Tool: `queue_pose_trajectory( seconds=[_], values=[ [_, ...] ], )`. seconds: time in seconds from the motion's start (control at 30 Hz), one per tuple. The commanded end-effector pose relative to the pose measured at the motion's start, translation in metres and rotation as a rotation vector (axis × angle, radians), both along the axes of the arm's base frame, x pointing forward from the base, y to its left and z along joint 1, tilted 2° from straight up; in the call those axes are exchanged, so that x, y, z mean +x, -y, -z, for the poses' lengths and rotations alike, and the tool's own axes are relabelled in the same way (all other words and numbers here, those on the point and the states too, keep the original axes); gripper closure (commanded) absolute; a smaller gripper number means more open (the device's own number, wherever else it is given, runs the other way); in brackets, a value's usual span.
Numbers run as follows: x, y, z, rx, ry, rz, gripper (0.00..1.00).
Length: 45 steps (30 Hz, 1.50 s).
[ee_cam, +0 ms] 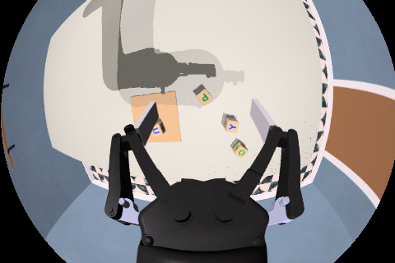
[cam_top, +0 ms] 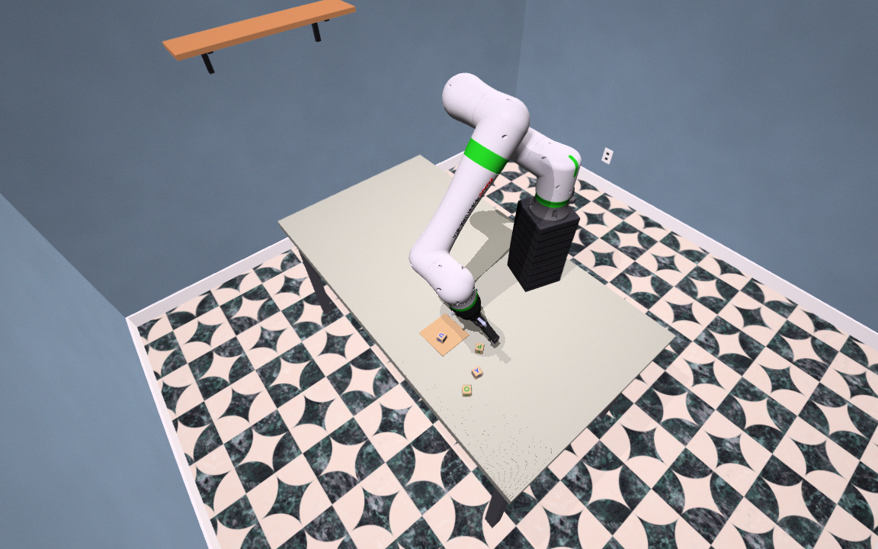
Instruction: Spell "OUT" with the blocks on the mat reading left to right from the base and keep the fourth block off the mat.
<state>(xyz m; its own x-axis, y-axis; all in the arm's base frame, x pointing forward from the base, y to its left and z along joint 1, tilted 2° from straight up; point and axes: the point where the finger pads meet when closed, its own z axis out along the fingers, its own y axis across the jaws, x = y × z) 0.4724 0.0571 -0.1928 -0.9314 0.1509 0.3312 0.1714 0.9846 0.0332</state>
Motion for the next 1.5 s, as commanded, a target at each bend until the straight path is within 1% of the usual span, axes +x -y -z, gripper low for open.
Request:
queue_pose_trajectory(
  seconds=[0.0, 1.37, 1.4, 1.43, 1.47],
  values=[
    [0.0, 0.0, 0.0, 0.0, 0.0, 0.0, 0.0],
    [0.001, 0.001, 0.001, 0.0, 0.0, 0.0, 0.0],
    [0.007, 0.009, 0.005, 0.001, 0.001, 0.001, 0.0],
    [0.017, 0.026, 0.015, 0.002, 0.002, 0.003, 0.0],
    [0.017, 0.026, 0.015, 0.002, 0.002, 0.003, 0.0]
  ],
)
